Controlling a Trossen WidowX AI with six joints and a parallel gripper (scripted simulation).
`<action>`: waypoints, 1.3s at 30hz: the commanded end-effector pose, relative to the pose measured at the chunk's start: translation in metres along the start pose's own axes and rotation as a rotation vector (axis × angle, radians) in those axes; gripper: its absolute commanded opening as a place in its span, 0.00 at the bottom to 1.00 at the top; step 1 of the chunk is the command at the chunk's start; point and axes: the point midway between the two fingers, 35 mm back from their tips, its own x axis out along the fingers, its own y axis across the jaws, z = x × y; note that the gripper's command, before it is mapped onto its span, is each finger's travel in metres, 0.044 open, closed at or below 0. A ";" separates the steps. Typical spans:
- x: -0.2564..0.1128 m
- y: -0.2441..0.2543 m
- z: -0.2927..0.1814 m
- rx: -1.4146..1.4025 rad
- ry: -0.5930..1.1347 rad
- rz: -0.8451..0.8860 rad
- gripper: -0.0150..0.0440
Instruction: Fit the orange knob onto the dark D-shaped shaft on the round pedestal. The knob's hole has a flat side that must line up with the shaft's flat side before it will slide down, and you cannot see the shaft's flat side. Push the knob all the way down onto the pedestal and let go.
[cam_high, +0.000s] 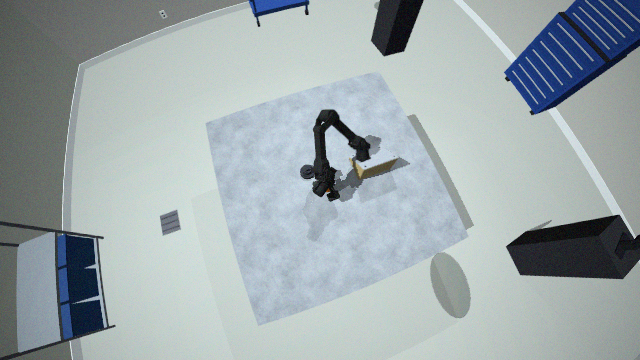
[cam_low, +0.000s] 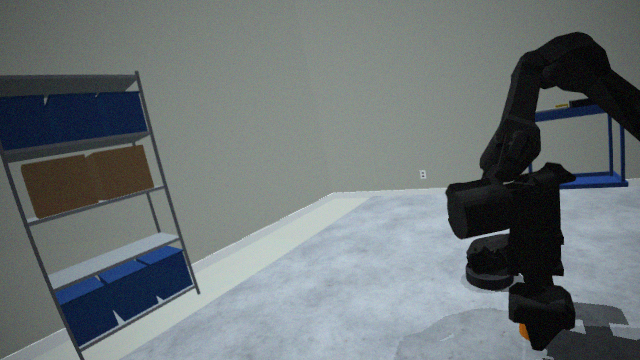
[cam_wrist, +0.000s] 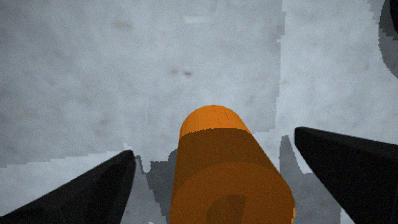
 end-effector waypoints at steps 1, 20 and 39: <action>0.004 -0.001 0.000 -0.005 -0.004 -0.004 1.00; 0.000 0.002 0.003 -0.011 -0.020 0.008 0.35; -0.095 0.007 0.018 -0.014 -0.020 0.021 0.25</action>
